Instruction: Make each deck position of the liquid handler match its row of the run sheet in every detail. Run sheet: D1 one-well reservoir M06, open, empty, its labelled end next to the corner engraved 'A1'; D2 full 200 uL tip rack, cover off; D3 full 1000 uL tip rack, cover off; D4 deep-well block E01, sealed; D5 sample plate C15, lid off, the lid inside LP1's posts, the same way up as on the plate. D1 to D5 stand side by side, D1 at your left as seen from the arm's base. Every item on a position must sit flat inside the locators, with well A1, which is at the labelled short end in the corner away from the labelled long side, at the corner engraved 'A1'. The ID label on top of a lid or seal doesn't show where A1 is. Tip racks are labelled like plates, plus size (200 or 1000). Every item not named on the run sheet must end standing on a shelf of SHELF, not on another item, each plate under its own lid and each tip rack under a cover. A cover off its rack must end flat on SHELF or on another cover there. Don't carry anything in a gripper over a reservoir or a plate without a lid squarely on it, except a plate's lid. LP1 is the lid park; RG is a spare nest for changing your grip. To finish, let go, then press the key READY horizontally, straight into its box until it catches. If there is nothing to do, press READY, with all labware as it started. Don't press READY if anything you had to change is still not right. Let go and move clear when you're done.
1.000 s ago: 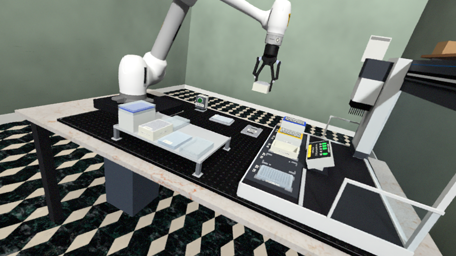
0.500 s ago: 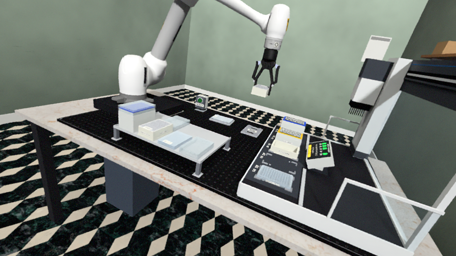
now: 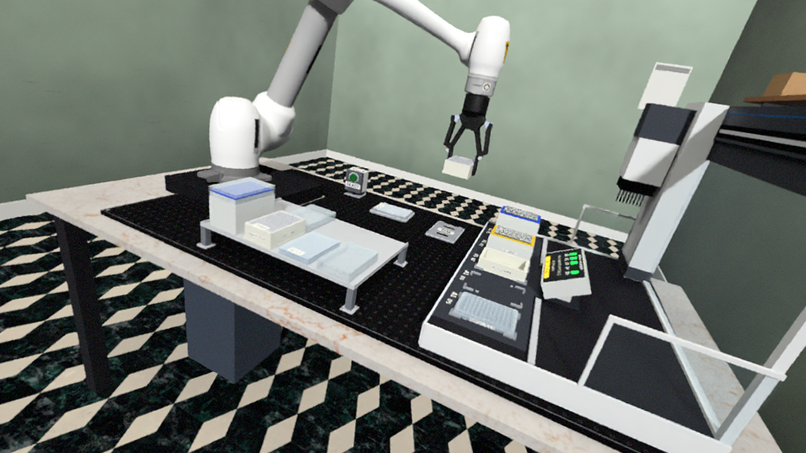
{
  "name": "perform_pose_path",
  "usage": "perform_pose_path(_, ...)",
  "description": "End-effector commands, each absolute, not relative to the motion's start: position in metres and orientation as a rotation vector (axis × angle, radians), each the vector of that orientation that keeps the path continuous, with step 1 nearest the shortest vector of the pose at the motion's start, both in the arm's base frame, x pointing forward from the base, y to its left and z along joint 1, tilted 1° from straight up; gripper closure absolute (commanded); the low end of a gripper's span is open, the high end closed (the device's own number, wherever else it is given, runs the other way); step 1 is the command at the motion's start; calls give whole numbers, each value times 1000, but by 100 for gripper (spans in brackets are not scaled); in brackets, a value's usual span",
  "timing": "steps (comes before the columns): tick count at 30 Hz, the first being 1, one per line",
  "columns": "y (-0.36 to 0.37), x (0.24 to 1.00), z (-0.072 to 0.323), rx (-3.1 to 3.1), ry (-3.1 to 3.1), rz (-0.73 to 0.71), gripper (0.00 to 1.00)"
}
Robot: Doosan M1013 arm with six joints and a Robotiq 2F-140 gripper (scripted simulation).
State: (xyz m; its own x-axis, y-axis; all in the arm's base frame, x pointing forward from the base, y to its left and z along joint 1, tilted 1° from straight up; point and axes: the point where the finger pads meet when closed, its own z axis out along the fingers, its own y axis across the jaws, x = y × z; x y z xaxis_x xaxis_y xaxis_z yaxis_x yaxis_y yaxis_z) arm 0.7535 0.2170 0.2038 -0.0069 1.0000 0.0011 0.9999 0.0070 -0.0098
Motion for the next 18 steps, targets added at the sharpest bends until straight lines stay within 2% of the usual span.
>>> perform_pose_path(1, 217, 754, 201, -2208, -2224, 7, 90)
perform_pose_path(18, 217, 753, 176, -2208, -2224, 7, 90)
